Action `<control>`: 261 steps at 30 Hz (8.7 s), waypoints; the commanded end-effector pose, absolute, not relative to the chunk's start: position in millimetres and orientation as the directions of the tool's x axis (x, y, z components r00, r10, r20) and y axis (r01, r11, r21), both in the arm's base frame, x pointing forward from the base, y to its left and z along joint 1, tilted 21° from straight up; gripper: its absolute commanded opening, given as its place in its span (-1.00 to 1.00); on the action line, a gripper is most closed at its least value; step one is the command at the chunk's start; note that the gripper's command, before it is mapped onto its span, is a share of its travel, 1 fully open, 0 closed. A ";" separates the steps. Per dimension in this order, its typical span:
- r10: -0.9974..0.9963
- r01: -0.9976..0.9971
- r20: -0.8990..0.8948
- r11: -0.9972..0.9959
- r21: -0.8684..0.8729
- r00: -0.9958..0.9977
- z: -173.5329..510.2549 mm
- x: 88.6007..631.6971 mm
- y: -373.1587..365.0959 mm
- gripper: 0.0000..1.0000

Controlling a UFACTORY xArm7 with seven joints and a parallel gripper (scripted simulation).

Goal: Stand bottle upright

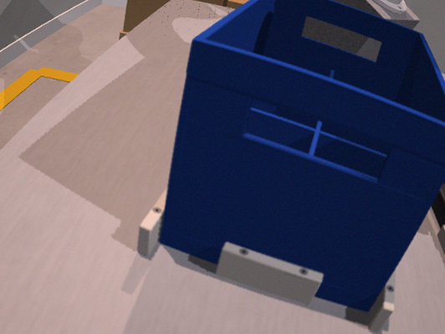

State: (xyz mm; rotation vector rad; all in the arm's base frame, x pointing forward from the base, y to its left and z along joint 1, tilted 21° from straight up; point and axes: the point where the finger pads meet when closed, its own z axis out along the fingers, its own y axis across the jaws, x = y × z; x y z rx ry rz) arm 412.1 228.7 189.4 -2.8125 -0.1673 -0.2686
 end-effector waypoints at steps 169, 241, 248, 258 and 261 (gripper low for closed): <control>-0.450 -0.364 0.198 -0.860 -0.357 0.871 192.4 412.2 228.3 -1.00; -0.492 -0.365 0.384 -0.859 -0.359 0.781 196.1 411.5 228.3 -1.00; -0.500 -0.366 0.425 -0.858 -0.360 0.754 197.7 411.7 228.2 -1.00; -0.504 -0.365 0.468 -0.859 -0.360 0.726 196.8 410.7 228.6 -1.00; -0.504 -0.364 0.479 -0.859 -0.359 0.718 196.0 410.2 228.7 -1.00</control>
